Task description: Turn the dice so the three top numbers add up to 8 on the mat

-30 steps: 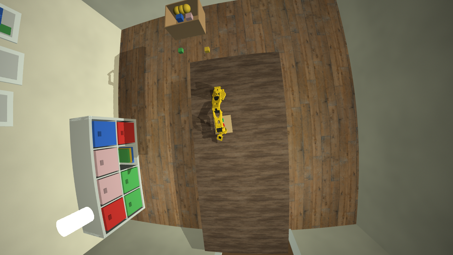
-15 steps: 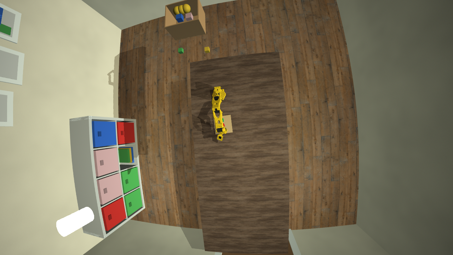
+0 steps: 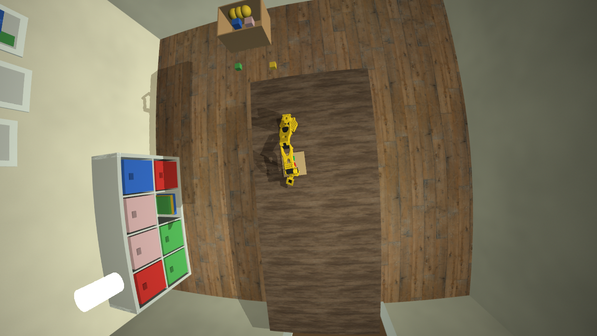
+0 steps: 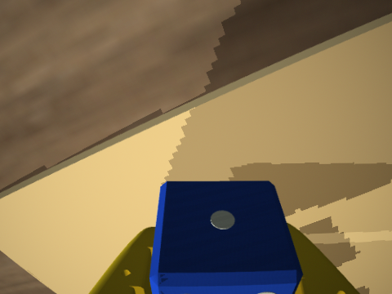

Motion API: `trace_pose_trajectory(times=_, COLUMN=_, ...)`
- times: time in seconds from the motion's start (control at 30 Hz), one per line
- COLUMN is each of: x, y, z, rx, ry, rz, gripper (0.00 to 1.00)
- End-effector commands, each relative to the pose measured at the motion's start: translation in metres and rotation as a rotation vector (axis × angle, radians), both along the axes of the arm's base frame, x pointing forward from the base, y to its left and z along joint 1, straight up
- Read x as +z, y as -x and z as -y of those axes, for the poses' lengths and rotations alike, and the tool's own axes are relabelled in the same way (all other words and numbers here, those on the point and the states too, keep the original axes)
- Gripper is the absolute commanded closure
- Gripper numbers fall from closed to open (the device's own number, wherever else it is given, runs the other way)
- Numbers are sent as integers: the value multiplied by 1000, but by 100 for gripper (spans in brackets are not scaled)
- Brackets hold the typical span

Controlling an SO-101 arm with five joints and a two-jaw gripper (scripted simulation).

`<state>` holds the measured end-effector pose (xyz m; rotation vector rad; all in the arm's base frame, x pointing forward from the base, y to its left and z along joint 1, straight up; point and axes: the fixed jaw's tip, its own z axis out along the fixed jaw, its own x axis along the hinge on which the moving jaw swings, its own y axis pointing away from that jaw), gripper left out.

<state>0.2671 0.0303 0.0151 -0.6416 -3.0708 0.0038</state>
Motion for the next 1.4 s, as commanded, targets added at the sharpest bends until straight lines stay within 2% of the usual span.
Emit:
trace_pose_trajectory(times=0.0, x=5, y=-4, z=2, rx=-8, ry=-4, rz=34, gripper=100)
trace_pose_trajectory(times=0.4, x=4, y=-4, z=2, rx=-8, ry=-4, rz=34, gripper=99)
trace_pose_trajectory(times=0.7, x=4, y=-4, z=2, rx=-8, ry=-4, rz=34, gripper=87)
trace_pose_trajectory(times=1.07, x=4, y=-4, z=2, rx=-8, ry=-4, rz=34, gripper=85)
trace_pose_trajectory(times=1.37, x=4, y=-4, z=2, rx=-8, ry=-4, rz=34, gripper=77)
